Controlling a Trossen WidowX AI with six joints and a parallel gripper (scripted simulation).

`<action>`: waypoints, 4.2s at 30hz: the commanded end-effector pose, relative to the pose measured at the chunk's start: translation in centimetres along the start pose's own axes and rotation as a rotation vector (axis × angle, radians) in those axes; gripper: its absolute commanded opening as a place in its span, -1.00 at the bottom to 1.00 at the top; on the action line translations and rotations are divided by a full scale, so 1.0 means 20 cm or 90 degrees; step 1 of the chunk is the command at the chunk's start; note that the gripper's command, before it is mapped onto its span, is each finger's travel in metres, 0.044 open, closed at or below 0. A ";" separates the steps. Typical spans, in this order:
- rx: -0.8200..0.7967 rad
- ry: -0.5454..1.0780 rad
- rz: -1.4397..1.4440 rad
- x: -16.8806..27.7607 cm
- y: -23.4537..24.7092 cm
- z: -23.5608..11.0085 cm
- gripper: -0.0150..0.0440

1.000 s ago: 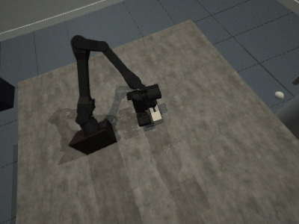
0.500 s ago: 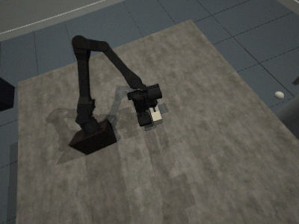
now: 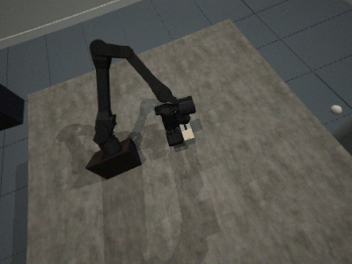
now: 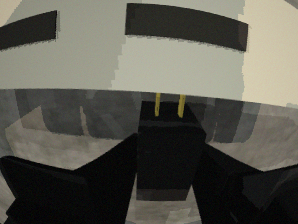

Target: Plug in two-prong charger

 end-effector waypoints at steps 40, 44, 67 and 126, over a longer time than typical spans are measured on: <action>-0.002 0.002 0.004 -0.06 0.01 0.00 -0.49; -0.002 0.002 0.004 -0.07 0.02 0.00 -0.49; -0.002 0.002 0.004 -0.11 0.03 -0.01 -0.49; -0.002 0.002 0.004 -0.13 0.04 -0.01 -0.49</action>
Point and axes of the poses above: the point midway between the two fingers, 35 mm back from their tips, its own z axis out along the fingers, its own y axis across the jaws, x = y × z, the point moved 8 cm from there along -z, back along the fingers, and after that the axes turned 15 degrees about z, right-handed, at the moved point
